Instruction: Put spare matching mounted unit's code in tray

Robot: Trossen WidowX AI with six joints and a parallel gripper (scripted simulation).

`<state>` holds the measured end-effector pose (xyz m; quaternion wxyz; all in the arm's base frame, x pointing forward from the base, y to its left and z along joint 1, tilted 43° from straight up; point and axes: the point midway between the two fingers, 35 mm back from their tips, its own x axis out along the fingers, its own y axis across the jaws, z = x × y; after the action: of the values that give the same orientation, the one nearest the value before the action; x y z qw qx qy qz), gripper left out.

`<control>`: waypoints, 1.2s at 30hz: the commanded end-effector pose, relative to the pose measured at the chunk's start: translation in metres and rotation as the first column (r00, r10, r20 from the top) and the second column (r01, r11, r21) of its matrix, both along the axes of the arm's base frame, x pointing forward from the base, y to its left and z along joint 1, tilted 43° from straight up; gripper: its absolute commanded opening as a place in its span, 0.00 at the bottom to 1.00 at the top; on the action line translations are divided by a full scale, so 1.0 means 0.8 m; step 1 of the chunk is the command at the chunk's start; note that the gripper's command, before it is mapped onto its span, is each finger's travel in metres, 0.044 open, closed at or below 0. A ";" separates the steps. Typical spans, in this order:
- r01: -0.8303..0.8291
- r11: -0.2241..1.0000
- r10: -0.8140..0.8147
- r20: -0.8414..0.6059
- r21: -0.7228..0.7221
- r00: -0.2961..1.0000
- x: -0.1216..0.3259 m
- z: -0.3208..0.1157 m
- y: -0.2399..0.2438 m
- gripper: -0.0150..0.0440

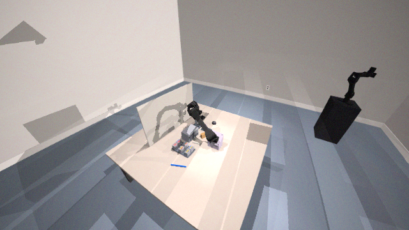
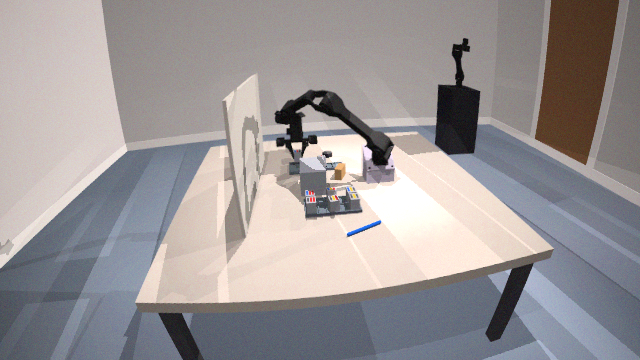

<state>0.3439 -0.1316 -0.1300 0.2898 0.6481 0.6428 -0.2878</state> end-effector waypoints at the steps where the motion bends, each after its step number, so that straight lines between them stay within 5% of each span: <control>1: 0.007 1.000 -0.007 -0.003 0.007 1.000 -0.002 -0.003 0.004 0.25; 34: 0.006 1.000 -0.006 -0.003 0.011 1.000 -0.008 -0.024 0.029 0.25; 36: -0.001 1.000 0.001 0.000 0.004 1.000 -0.005 -0.022 0.025 0.34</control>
<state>0.3393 -0.1105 -0.1481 0.2885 0.6480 0.6441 -0.2865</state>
